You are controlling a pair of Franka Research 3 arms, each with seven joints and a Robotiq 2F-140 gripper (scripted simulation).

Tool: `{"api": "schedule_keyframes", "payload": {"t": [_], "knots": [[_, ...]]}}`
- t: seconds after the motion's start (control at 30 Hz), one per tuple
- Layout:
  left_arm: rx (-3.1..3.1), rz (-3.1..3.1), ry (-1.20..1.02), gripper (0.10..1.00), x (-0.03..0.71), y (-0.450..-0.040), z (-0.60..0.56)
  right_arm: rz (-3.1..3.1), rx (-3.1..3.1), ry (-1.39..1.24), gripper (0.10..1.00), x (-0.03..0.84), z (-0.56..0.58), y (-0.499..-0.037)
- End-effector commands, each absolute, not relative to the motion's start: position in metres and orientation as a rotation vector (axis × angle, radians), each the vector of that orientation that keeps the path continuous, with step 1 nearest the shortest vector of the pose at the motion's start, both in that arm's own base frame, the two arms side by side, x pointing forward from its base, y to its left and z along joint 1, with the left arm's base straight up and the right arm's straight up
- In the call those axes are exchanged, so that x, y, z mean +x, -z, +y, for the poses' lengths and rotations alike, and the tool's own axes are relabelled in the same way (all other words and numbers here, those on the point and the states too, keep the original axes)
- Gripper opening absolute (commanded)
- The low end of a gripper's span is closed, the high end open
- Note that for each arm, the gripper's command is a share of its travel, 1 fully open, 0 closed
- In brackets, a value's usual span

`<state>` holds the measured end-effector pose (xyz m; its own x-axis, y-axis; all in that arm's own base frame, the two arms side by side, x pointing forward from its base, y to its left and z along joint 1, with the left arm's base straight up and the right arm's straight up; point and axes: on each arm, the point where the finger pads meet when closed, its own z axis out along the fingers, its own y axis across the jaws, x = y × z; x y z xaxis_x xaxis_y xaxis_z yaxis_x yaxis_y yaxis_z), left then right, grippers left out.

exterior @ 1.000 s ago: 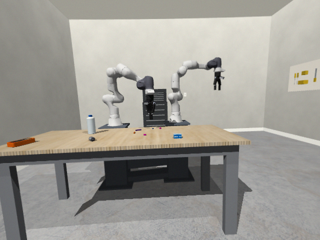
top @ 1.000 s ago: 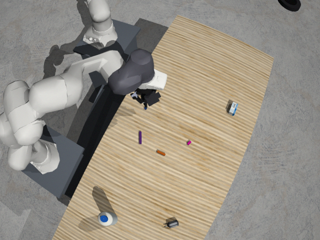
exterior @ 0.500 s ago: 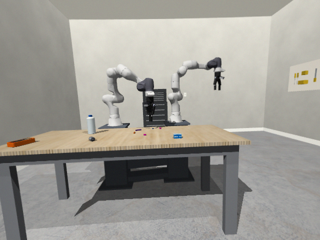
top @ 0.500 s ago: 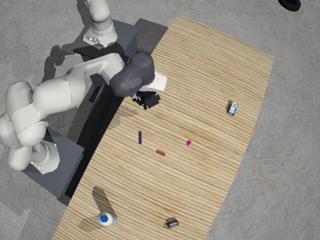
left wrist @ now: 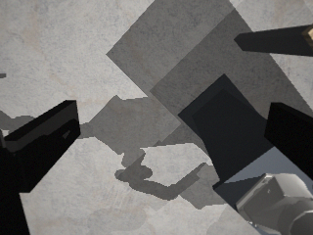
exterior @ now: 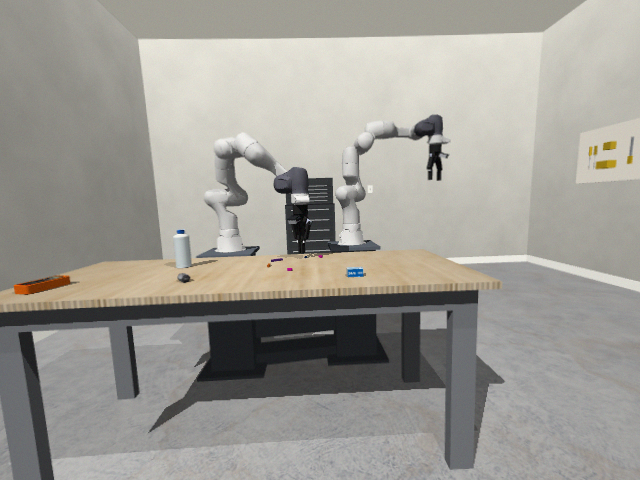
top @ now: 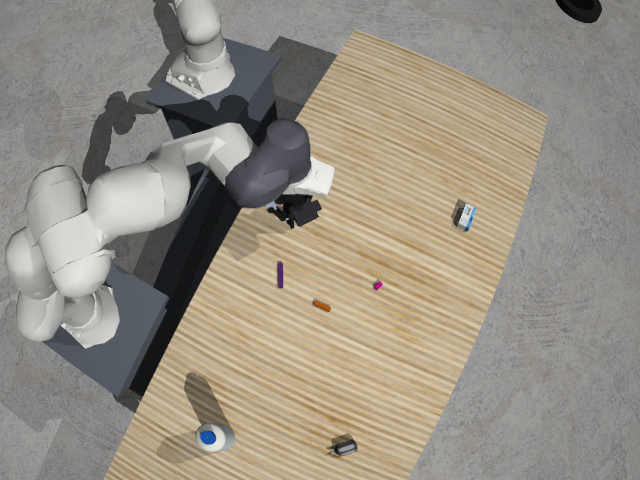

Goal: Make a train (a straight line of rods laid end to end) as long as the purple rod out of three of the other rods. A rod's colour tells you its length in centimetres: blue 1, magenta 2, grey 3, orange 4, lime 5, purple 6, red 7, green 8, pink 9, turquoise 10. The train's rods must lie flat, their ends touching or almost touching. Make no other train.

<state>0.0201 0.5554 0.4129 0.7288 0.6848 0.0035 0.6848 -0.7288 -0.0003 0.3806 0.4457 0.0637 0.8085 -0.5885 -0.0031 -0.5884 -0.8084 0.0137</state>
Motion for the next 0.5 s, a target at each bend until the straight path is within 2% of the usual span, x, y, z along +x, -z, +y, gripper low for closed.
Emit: {"api": "schedule_keyframes", "payload": {"t": [0.0,0.47], "knots": [[-2.923,-1.151,0.0,1.0,0.0196,-0.413,0.5542,-1.0,2.978,0.0,0.124,0.3836,0.4493,-0.0543],[-2.923,-1.151,0.0,1.0,0.0196,-0.413,0.5542,-1.0,2.978,0.0,0.124,0.3838,0.4494,-0.0484]]}}
